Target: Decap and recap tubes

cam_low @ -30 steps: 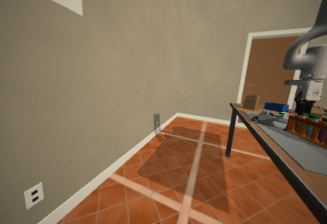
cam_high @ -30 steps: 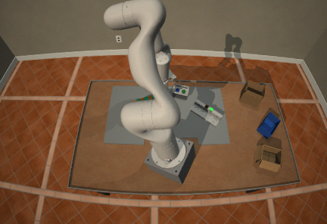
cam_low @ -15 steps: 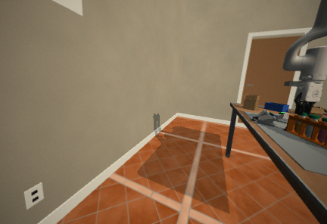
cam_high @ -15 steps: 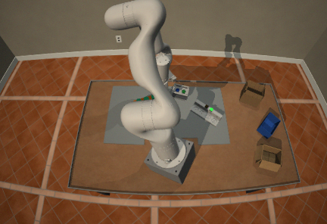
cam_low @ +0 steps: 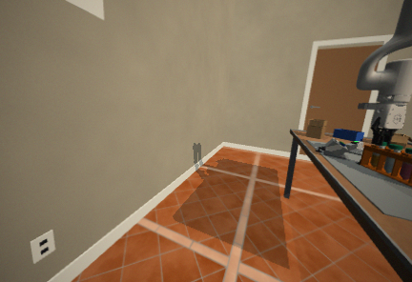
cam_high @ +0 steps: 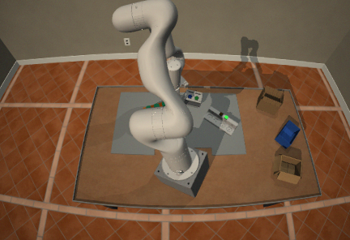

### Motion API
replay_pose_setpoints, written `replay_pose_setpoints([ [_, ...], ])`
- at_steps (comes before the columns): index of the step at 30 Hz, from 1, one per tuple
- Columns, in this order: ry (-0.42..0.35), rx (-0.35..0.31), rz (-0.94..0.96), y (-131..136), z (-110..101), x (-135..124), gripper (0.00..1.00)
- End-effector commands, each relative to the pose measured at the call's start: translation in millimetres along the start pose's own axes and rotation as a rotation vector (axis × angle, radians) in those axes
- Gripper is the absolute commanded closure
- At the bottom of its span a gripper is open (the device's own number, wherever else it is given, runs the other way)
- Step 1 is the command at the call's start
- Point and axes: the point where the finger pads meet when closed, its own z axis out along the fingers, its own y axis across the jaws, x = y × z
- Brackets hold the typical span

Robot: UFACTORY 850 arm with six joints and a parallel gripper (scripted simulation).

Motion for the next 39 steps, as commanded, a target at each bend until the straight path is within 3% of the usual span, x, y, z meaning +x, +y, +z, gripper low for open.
replay_pose_setpoints([
  [1,0.001,0.001,0.000,-0.6,-0.2,0.4,1.00],
  [9,0.001,0.001,0.000,-0.6,-0.2,0.4,1.00],
  [39,0.001,0.001,0.489,-0.5,-0.1,0.3,1.00],
])
